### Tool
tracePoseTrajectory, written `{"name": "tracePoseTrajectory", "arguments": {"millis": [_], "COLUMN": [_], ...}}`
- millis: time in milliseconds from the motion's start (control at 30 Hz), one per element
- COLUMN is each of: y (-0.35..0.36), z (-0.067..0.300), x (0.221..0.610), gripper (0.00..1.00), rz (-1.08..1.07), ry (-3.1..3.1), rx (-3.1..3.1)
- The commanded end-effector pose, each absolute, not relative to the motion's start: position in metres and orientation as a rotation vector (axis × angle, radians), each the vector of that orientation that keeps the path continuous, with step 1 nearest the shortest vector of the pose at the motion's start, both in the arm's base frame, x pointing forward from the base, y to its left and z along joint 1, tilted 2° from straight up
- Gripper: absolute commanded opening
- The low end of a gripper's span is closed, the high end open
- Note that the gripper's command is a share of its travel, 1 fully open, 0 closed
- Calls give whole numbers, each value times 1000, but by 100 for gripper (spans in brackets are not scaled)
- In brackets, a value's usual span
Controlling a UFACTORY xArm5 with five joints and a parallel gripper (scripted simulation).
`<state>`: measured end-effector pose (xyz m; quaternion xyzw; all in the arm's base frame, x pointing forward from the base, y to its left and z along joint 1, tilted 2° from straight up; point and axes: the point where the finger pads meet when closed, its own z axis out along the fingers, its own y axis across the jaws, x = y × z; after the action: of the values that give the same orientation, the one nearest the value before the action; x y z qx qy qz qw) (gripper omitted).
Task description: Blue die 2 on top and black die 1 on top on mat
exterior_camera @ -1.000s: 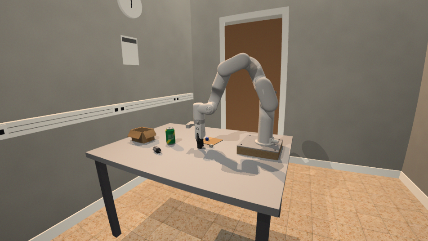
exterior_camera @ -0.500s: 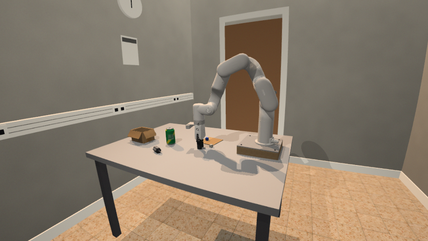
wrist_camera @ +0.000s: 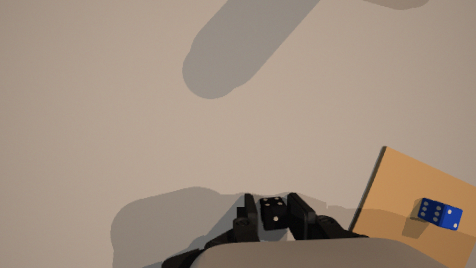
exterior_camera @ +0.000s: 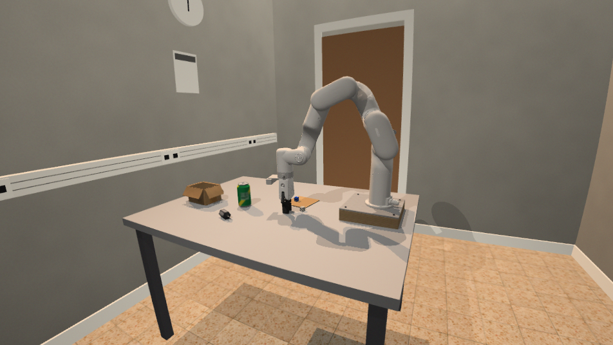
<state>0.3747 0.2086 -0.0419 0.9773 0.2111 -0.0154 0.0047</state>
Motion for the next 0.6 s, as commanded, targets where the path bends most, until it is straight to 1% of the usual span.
{"name": "tracePoseTrajectory", "arguments": {"millis": [0,333,367,567], "y": [209,209,209,209], "z": [-41,-41,-41,-41], "x": [376,376,376,376], "gripper": [36,36,15,15], "rz": [-43,-43,-43,-43], "ry": [661,661,661,661], "rx": [3062,3062,3062,3062]}}
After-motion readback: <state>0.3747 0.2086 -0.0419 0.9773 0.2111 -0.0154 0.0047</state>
